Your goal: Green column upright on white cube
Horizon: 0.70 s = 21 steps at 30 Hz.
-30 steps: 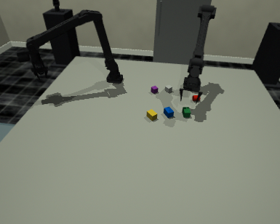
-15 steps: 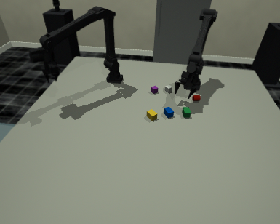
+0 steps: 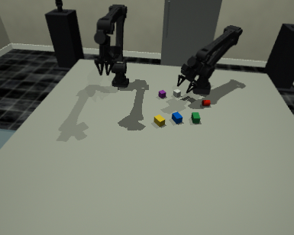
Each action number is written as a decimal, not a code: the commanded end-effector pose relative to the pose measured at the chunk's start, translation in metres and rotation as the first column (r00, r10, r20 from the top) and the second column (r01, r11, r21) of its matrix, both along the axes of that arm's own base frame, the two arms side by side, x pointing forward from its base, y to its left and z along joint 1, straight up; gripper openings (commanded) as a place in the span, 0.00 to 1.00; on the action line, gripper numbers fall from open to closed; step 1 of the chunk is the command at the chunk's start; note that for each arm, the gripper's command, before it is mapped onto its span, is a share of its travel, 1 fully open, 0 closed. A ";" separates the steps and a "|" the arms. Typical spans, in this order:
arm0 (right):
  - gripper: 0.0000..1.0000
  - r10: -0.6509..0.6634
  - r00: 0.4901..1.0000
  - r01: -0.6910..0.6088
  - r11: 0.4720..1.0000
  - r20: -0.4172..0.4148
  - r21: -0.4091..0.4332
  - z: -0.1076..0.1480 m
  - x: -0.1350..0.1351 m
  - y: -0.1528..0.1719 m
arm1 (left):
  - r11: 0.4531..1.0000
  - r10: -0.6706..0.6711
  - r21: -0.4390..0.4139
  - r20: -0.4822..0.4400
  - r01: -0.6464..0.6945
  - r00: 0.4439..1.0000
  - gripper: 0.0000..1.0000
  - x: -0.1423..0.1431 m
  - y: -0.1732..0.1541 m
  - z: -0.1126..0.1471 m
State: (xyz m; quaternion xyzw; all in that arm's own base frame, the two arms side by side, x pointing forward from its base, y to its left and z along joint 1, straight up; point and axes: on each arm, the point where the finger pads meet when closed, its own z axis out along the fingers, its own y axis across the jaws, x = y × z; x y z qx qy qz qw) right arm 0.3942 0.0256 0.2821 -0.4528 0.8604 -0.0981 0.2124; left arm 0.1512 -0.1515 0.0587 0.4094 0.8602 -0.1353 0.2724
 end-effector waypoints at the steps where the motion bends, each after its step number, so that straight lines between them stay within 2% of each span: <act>1: 0.46 -0.033 0.996 0.024 0.994 0.083 0.105 0.019 -0.032 0.064 | 0.999 -0.051 -0.014 -0.004 0.051 0.999 1.00 -0.023 -0.008 0.009; 4: 0.46 0.017 0.991 -0.043 0.981 0.132 0.190 0.031 -0.070 0.107 | 0.995 -0.104 -0.003 -0.013 0.104 0.994 1.00 -0.040 -0.011 0.001; 6: 0.46 0.053 0.986 -0.092 0.964 0.156 0.250 0.038 -0.098 0.133 | 0.991 -0.133 -0.014 -0.001 0.133 0.991 1.00 -0.045 -0.017 0.009; 11: 0.46 0.138 0.972 -0.204 0.894 0.189 0.400 0.049 -0.168 0.177 | 0.982 -0.187 -0.006 -0.005 0.187 0.982 1.00 -0.060 -0.020 0.004; 13: 0.46 0.138 0.972 -0.204 0.894 0.189 0.400 0.049 -0.168 0.177 | 0.982 -0.187 -0.006 -0.005 0.187 0.982 1.00 -0.060 -0.020 0.004; 16: 0.46 0.230 0.953 -0.298 0.824 0.196 0.482 0.053 -0.218 0.199 | 0.978 -0.210 -0.012 0.005 0.210 0.978 1.00 -0.065 -0.024 0.009; 21: 0.46 0.327 0.927 -0.370 0.709 0.186 0.600 0.053 -0.280 0.210 | 0.972 -0.233 -0.001 0.006 0.233 0.972 1.00 -0.069 -0.025 0.007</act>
